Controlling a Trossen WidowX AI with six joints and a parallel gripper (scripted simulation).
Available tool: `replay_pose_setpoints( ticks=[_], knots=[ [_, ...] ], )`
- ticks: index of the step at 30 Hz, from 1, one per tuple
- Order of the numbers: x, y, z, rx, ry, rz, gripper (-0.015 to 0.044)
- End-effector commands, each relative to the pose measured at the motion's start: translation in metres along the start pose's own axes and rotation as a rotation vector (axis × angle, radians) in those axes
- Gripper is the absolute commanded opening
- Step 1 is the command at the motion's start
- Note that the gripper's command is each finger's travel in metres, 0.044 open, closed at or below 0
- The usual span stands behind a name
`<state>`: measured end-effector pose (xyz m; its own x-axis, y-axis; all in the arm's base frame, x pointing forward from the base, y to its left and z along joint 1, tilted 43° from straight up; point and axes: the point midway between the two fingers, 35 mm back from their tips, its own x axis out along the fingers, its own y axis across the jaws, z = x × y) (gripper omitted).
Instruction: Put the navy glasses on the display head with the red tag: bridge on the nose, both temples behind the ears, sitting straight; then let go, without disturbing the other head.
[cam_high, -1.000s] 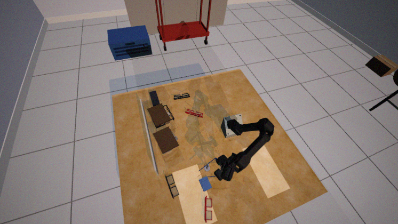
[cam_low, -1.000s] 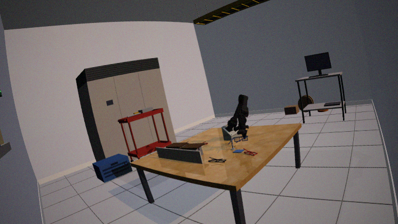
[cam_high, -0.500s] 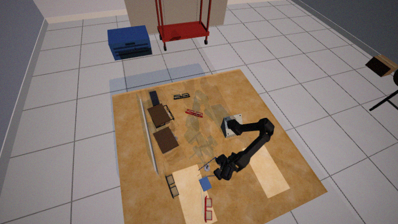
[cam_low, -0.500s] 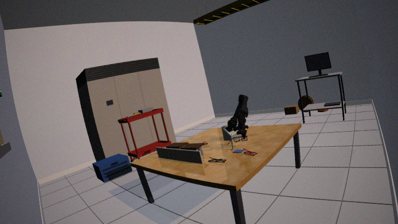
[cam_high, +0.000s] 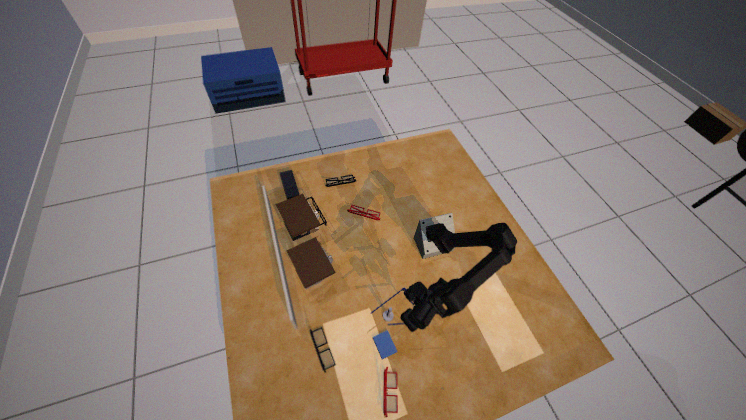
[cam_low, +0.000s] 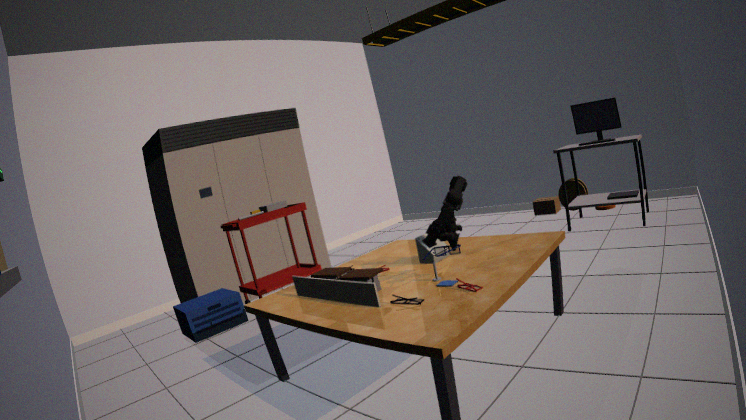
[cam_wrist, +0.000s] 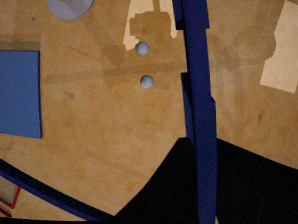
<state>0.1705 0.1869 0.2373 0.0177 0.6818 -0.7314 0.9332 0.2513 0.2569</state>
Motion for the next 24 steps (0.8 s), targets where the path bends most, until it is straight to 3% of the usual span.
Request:
replay_pose_setpoints(
  ticks=[1, 24],
  knots=[
    [-0.009, -0.002, 0.0, -0.005, 0.006, -0.002, 0.0],
    [-0.007, 0.018, 0.07, -0.005, 0.0, -0.005, 0.0]
  ],
)
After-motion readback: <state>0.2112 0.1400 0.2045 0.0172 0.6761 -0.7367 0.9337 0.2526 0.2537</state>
